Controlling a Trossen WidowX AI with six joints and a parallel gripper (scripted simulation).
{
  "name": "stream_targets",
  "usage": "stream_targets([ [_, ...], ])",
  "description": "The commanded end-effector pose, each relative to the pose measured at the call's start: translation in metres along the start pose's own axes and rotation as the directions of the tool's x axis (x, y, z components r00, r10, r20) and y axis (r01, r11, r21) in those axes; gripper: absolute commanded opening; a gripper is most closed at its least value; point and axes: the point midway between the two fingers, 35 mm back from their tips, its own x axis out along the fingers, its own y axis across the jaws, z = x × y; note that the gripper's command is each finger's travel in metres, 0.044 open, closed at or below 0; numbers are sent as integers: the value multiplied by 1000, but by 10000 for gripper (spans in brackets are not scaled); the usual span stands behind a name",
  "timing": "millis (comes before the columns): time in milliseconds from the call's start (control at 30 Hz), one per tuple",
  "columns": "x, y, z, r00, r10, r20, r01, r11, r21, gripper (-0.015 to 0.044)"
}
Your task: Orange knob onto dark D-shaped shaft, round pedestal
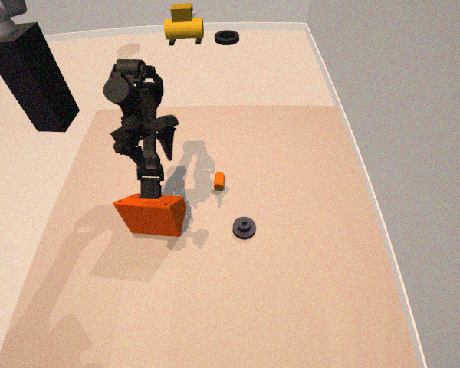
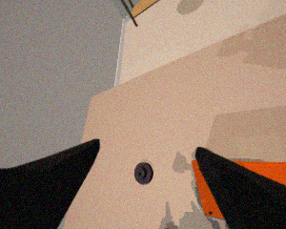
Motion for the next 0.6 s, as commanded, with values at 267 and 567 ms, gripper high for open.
stream_targets([
  [267,94,40,-180,896,-128,-425,76,988,-138,440],
  [567,122,-16,-312,683,-385,-621,270,923,-276,440],
])
